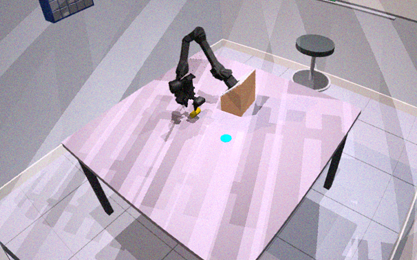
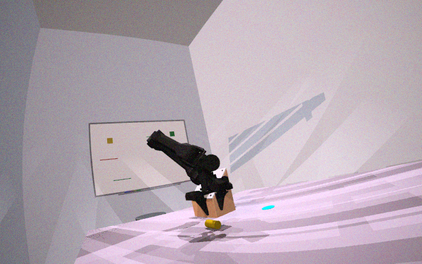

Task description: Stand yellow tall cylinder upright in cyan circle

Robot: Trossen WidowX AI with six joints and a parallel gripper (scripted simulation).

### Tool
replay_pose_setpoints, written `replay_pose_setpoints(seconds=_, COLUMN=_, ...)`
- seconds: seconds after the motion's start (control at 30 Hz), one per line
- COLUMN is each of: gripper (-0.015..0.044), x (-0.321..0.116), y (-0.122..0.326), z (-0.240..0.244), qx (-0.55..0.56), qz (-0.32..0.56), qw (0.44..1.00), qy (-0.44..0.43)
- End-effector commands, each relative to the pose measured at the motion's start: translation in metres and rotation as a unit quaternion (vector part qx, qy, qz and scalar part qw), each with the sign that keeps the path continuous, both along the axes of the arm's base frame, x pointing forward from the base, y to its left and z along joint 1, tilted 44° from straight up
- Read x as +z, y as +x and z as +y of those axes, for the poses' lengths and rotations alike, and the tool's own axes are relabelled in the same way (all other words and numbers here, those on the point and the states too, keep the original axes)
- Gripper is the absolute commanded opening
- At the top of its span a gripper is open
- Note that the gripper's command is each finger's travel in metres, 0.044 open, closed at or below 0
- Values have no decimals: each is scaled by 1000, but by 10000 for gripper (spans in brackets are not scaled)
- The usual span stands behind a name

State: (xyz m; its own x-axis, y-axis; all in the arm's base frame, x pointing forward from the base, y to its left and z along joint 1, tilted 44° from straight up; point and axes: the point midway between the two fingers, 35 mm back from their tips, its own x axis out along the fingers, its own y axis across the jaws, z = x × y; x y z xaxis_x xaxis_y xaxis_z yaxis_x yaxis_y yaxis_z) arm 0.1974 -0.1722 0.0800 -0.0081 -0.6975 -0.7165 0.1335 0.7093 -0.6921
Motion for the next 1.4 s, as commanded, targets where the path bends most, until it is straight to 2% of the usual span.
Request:
replay_pose_setpoints(seconds=0.0, gripper=309, x=-36, y=-12, z=-34, qx=4, qz=12, qw=1000, qy=-4)
replay_pose_setpoints(seconds=0.2, gripper=309, x=-36, y=-12, z=-34, qx=4, qz=12, qw=1000, qy=-4)
replay_pose_setpoints(seconds=0.47, gripper=105, x=-36, y=-12, z=-34, qx=4, qz=12, qw=1000, qy=-4)
replay_pose_setpoints(seconds=1.37, gripper=105, x=10, y=-3, z=16, qx=2, qz=11, qw=1000, qy=5)
